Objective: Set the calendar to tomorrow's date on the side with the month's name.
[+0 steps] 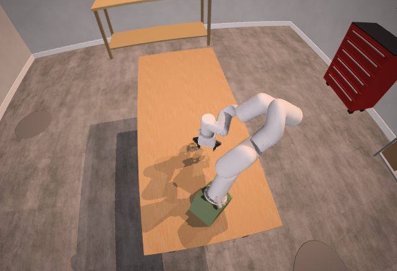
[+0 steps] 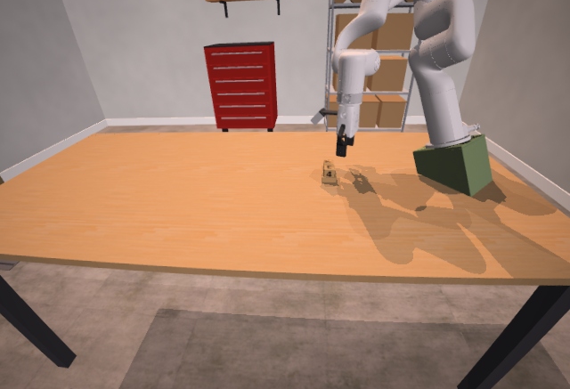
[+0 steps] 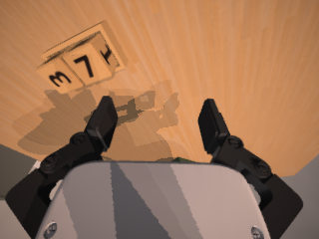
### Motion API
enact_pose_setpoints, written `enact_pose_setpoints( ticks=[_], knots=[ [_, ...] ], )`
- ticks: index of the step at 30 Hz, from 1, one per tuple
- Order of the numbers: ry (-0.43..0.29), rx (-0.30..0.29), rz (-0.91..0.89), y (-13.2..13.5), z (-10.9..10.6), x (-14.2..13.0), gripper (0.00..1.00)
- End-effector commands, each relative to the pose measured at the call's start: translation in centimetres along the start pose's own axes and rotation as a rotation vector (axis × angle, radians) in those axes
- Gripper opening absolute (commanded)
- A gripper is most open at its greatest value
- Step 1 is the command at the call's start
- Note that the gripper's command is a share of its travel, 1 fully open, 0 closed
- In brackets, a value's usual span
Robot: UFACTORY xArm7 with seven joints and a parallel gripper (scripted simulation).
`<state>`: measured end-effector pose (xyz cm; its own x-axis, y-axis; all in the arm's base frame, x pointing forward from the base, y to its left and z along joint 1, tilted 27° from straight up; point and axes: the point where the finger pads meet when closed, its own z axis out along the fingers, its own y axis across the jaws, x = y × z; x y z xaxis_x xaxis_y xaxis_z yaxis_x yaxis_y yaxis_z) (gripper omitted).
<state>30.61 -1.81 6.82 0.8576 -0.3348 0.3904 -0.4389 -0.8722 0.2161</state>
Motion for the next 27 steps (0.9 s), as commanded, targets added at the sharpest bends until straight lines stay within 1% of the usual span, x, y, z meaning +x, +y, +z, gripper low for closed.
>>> enact_pose_setpoints(
  ticks=[1, 4, 13, 22, 27],
  knots=[
    [0.007, 0.001, 0.122, 0.4, 0.0, -1.0, 1.00],
    [0.007, 0.001, 0.122, 0.9, 0.0, -2.2, 1.00],
    [0.007, 0.001, 0.122, 0.9, 0.6, -2.2, 1.00],
    [0.007, 0.001, 0.122, 0.9, 3.0, -2.2, 1.00],
    [0.007, 0.001, 0.122, 0.9, 3.7, -2.2, 1.00]
  ],
)
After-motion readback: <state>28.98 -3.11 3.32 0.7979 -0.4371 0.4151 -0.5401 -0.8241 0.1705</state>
